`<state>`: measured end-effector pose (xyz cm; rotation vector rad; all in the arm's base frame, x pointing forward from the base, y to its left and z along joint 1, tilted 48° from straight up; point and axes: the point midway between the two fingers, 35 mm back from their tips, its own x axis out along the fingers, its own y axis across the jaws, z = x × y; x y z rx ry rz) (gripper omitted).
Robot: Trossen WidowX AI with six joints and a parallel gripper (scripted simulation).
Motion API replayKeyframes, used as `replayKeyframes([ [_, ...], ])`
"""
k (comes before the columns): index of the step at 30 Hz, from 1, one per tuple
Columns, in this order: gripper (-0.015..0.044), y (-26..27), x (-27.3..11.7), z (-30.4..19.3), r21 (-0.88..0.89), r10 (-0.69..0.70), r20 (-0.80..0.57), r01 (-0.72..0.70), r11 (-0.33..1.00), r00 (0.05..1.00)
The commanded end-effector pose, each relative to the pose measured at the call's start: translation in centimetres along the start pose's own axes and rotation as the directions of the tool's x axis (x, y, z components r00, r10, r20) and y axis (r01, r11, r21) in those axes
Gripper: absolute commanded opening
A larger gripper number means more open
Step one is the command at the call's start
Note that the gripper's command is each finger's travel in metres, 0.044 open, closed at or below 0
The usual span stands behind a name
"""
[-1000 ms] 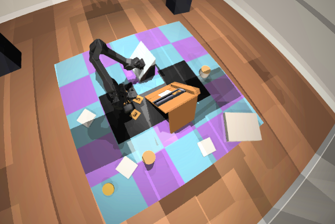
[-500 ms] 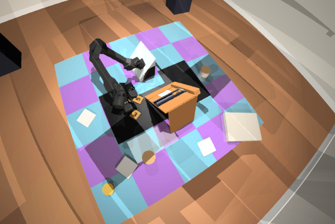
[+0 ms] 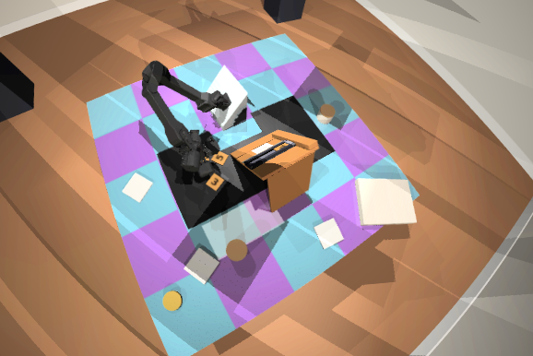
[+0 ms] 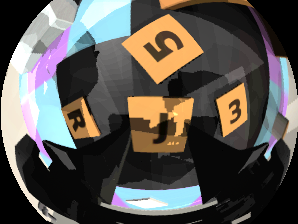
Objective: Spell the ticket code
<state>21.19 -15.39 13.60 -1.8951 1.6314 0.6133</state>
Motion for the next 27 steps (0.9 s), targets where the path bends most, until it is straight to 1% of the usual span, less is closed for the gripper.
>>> replayKeyframes([
  [1, 0.0000, 0.0, -0.3, -0.1, 0.008, -0.001, -0.006, 0.001, 1.000, 1.000],
  [27, 0.0000, 0.2, -1.3, 0.4, 0.008, -0.001, -0.005, 0.001, 1.000, 1.000],
])
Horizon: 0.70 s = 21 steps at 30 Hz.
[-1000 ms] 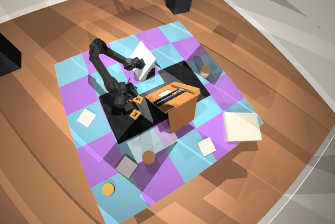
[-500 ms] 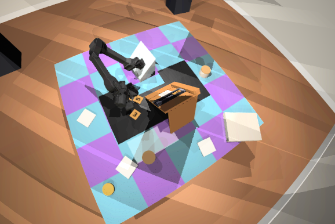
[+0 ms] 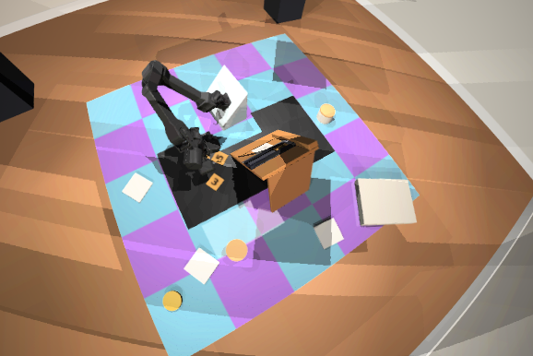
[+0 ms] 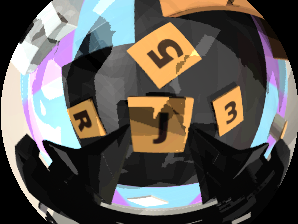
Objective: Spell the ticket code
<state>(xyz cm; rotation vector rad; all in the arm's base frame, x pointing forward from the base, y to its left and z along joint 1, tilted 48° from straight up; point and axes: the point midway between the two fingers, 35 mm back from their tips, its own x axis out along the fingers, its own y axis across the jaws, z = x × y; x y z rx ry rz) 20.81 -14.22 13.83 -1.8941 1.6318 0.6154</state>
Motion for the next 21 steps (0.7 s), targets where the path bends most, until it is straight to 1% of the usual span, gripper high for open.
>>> replayKeyframes([
  [1, 0.0000, -0.1, -0.3, -0.2, 0.009, -0.002, -0.006, 0.002, 1.000, 1.000],
  [5, 0.0000, -0.2, -0.2, 0.1, 0.019, -0.011, 0.000, 0.011, 1.000, 1.000],
  [13, 0.0000, -2.9, -1.5, 0.7, 0.248, -0.140, 0.005, 0.134, 0.959, 0.990],
  [21, 0.0000, -5.5, -3.1, 1.4, 0.469, -0.267, 0.012, 0.231, 0.852, 0.964],
])
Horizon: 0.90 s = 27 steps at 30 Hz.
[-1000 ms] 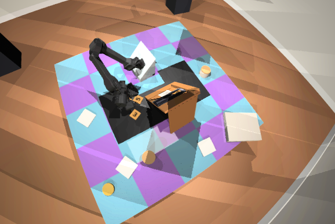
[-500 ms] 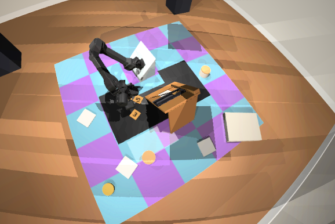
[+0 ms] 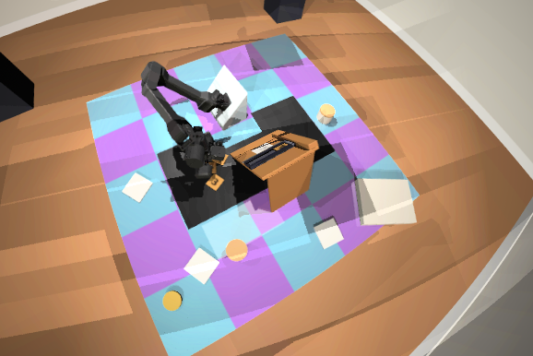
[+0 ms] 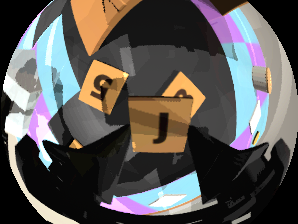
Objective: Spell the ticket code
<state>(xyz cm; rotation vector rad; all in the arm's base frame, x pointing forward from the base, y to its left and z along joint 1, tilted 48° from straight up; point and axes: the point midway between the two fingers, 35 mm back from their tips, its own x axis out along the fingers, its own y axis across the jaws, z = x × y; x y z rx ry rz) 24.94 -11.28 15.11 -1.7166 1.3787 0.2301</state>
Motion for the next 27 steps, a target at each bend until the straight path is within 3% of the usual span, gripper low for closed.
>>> replayKeyframes([
  [1, 0.0000, -1.2, -0.6, 1.0, 0.126, -0.062, 0.035, 0.057, 0.990, 0.997],
  [14, 0.0000, -4.8, -3.1, 3.8, 0.500, -0.248, 0.131, 0.152, 0.852, 0.960],
  [27, 0.0000, -8.0, -6.6, 6.5, 0.794, -0.421, 0.227, 0.083, 0.602, 0.878],
])
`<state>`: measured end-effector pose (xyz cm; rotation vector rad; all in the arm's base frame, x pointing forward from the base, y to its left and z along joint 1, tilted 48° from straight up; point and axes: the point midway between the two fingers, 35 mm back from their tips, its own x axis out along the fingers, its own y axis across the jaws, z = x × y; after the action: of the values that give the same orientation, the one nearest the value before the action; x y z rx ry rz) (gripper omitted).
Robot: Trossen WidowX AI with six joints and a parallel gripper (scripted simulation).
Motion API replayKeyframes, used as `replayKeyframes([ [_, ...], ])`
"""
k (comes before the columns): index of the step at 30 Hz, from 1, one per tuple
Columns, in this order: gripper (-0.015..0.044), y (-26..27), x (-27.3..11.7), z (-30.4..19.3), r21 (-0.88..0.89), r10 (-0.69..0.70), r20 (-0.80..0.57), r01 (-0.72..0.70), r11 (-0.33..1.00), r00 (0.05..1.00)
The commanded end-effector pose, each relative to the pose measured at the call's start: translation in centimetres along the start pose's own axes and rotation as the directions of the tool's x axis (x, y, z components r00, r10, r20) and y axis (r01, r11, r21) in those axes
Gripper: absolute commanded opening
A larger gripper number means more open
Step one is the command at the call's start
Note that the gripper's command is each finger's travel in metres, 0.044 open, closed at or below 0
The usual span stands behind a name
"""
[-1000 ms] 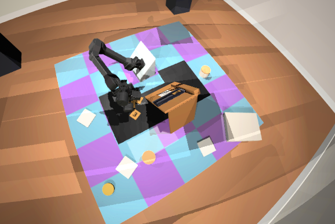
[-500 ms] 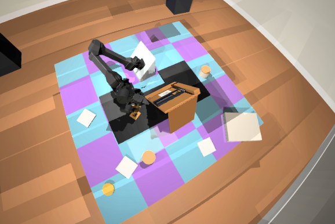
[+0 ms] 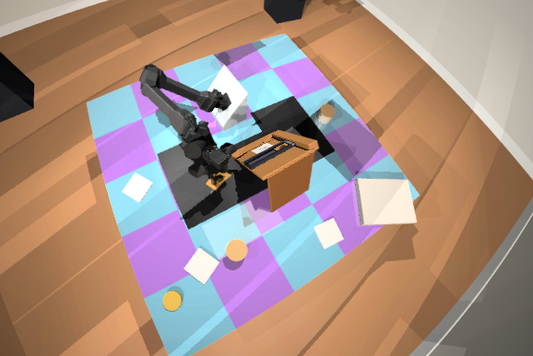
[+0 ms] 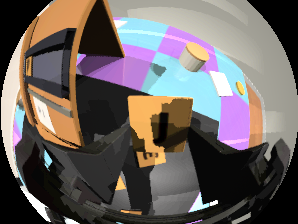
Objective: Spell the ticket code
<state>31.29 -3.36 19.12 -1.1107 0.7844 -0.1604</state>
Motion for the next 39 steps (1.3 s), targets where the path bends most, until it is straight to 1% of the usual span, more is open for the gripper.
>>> replayKeyframes([
  [1, 0.0000, 0.0, -0.6, 1.6, 0.127, -0.013, 0.070, 0.004, 0.992, 0.997],
  [6, 0.0000, -0.2, -1.4, 3.5, 0.270, -0.032, 0.147, -0.009, 0.963, 0.989],
  [8, 0.0000, -0.2, -1.5, 3.7, 0.289, -0.035, 0.158, -0.012, 0.957, 0.987],
  [39, 0.0000, 0.7, -1.5, 3.8, 0.289, -0.035, 0.158, -0.012, 0.957, 0.987],
])
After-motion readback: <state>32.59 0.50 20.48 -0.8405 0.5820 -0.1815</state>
